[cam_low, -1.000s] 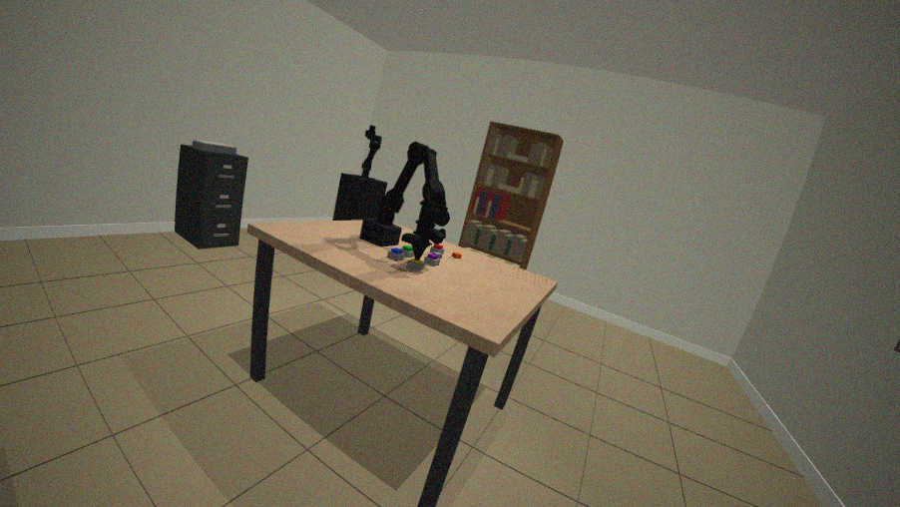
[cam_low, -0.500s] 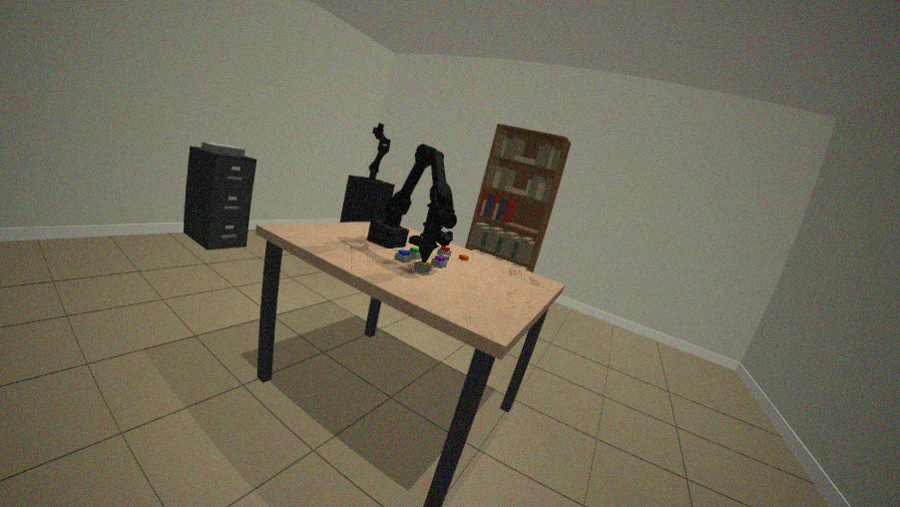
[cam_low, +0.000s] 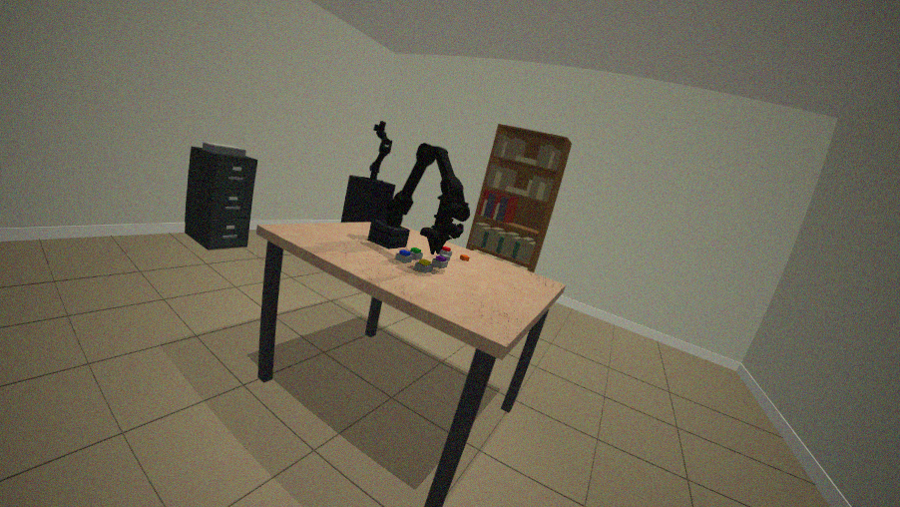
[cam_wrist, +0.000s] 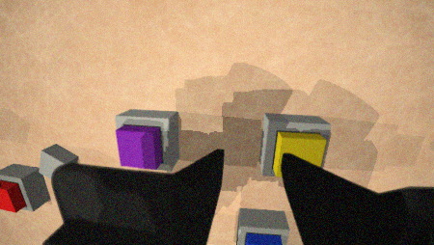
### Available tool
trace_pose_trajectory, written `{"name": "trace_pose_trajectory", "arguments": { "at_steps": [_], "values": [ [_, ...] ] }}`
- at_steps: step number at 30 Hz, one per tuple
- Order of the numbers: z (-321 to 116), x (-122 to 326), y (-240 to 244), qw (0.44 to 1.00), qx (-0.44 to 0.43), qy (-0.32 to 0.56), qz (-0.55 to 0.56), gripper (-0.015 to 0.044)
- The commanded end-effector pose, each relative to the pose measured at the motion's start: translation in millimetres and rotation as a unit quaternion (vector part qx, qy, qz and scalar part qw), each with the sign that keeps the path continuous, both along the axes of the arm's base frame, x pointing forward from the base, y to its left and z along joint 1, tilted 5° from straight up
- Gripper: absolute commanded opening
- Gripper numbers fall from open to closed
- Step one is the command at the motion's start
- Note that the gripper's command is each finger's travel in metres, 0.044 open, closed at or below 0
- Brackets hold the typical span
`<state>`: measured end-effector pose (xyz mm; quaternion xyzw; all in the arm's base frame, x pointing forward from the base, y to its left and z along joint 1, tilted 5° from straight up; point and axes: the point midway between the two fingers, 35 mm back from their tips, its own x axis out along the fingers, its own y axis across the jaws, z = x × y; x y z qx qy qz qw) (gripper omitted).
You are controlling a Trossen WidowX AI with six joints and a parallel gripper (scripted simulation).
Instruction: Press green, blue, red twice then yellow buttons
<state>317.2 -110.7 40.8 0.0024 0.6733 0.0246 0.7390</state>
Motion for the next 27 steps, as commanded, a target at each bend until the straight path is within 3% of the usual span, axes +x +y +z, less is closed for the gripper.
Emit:
{"name": "trace_pose_trajectory", "arguments": {
  "at_steps": [1, 7, 20, 27],
  "values": [
    [12.7, 9.1, 56.1, 1.0, 0.004, -0.002, 0.018, 0.0256],
    [28.6, 3.0, 145.5, 1.0, 0.011, 0.003, 0.029, 0.04],
    [60.2, -69.7, 297.1, 1.0, 0.009, 0.0, 0.003, 0.04],
    [65.1, -88.0, 315.8, 1.0, 0.01, -0.002, -0.001, 0.04]
  ]
}}
